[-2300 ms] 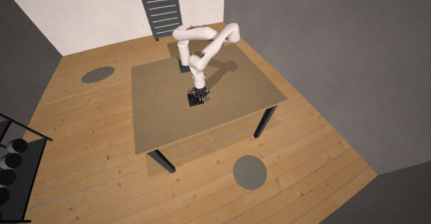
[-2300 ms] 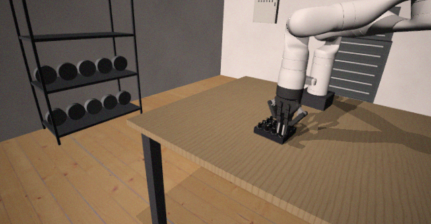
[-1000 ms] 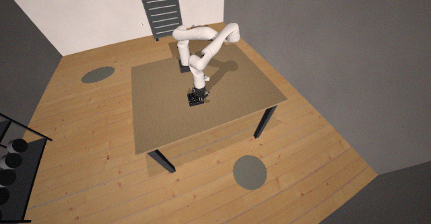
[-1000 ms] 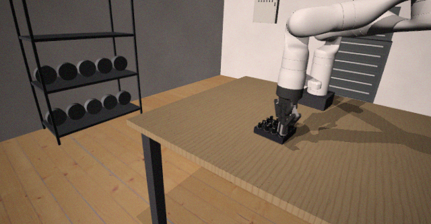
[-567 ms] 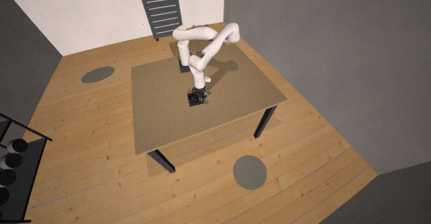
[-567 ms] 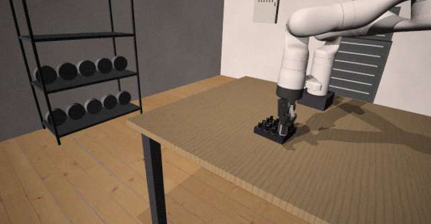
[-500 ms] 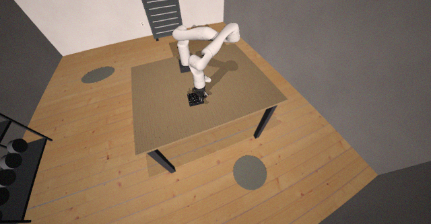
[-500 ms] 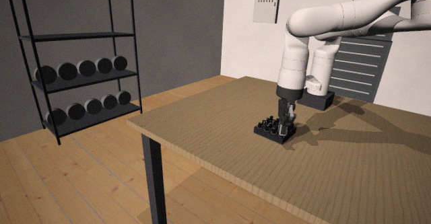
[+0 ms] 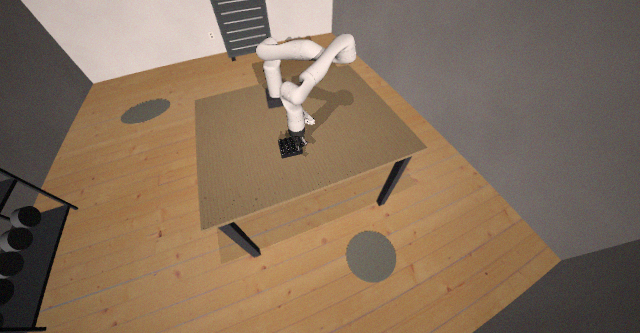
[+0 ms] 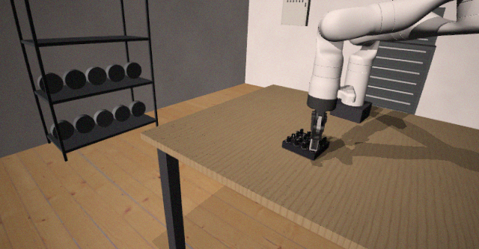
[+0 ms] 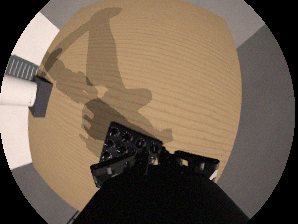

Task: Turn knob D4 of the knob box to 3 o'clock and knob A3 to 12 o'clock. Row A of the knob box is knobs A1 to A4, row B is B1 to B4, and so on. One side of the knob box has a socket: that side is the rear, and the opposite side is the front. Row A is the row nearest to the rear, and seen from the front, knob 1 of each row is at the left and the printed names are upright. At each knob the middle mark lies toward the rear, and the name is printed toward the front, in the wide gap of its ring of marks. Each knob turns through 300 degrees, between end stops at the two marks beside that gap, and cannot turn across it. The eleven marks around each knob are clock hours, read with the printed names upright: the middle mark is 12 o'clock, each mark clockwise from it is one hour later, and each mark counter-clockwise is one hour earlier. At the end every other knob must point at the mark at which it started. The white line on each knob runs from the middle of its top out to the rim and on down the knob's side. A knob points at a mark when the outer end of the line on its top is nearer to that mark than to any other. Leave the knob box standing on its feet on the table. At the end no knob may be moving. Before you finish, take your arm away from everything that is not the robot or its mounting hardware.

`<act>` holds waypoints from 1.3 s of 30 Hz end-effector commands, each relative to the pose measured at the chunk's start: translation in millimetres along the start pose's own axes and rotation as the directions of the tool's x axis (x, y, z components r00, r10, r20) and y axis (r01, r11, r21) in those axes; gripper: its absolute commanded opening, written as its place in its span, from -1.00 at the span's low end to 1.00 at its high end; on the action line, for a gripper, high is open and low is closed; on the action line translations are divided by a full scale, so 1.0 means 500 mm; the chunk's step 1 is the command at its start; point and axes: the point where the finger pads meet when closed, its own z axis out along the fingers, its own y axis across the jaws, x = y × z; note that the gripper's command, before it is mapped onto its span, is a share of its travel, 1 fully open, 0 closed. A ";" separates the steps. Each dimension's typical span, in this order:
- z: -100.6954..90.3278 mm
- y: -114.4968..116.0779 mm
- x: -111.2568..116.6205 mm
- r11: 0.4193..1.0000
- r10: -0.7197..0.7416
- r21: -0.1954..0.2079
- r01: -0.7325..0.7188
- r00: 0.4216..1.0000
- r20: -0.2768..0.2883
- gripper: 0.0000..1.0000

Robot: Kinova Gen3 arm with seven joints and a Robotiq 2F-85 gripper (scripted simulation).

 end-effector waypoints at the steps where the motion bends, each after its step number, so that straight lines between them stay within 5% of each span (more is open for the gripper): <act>1: 0.000 0.004 0.003 0.998 0.059 -0.005 -0.059 0.998 -0.003 -0.83; 39: 0.000 0.004 0.003 0.927 0.376 -0.004 -0.376 0.927 -0.005 -0.83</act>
